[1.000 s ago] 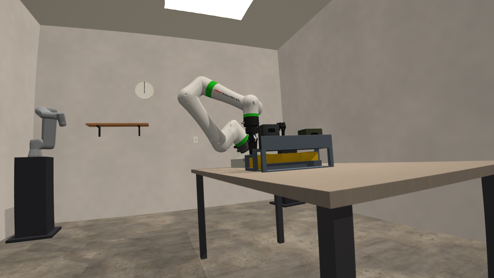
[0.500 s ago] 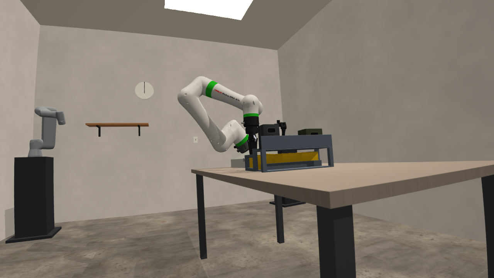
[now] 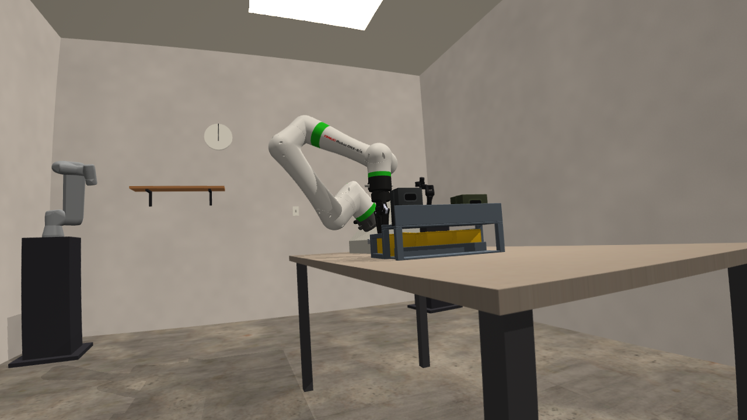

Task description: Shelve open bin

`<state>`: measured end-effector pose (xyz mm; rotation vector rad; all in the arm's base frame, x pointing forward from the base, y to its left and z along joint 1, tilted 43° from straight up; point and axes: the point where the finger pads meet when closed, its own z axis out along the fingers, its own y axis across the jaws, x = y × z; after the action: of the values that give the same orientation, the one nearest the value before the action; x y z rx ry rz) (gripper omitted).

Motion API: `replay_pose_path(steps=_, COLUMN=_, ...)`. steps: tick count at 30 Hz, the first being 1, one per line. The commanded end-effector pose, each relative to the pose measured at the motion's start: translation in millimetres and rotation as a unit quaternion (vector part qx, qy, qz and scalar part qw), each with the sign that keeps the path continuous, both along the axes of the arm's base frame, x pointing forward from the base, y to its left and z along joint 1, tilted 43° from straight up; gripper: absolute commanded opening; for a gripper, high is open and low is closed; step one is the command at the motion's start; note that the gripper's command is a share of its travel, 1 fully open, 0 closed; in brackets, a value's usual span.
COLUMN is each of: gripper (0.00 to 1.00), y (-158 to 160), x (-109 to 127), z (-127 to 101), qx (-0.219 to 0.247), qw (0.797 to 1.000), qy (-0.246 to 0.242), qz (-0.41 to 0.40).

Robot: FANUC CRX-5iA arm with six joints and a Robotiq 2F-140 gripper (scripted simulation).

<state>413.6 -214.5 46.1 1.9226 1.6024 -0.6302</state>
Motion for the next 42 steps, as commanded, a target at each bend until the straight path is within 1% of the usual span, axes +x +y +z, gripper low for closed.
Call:
replay_pose_path(steps=1, gripper=0.0, y=0.2, x=0.2, z=0.1, qx=0.0, qw=1.0, qy=0.0, qz=0.0)
replay_pose_path(steps=12, gripper=0.0, y=0.1, x=1.2, z=0.2, qx=0.0, qw=1.0, qy=0.0, qz=0.0)
replay_pose_path(steps=31, gripper=0.0, y=-1.7, x=15.6, z=2.0, qx=0.0, qw=1.0, qy=0.0, qz=0.0)
replay_pose_path(steps=42, gripper=0.0, y=-1.9, x=17.1, z=2.1, qx=0.0, qw=1.0, qy=0.0, qz=0.0)
